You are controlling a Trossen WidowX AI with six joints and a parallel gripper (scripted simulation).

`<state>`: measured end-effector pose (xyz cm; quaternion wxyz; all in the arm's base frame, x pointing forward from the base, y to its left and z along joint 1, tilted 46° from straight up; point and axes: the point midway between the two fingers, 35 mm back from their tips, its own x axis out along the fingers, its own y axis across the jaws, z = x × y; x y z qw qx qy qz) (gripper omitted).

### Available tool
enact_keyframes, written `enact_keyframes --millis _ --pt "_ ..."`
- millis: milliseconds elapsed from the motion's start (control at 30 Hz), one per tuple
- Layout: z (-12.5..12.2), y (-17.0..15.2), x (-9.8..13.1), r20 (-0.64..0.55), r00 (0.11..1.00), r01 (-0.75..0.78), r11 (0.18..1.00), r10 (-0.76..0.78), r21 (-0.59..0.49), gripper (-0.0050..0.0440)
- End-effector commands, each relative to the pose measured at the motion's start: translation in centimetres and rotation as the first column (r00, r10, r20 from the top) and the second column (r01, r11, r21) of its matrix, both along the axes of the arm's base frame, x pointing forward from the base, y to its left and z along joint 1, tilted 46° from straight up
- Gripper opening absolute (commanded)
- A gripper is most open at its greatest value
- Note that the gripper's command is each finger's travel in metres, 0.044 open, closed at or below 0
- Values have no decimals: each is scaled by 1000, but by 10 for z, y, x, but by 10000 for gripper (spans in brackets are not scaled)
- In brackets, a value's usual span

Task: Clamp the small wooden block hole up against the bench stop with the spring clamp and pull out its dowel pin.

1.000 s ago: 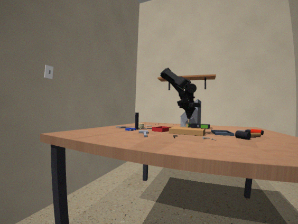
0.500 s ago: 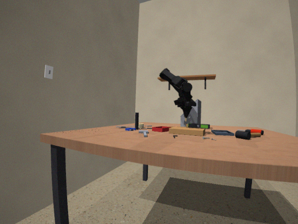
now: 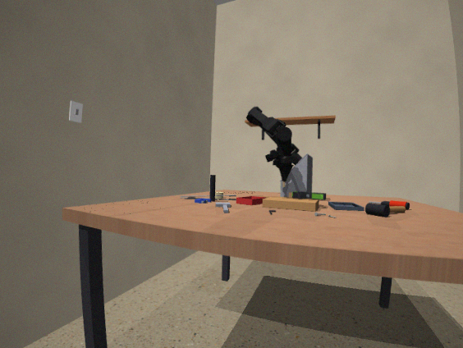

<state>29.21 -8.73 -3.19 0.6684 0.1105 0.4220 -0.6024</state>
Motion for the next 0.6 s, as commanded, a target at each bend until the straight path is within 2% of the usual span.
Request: enact_keyframes --millis 0,567 --pt "6 -2 2 22 1000 15 1000 -15 -4 0" --pt "26 -14 4 89 993 80 997 -79 -7 0"
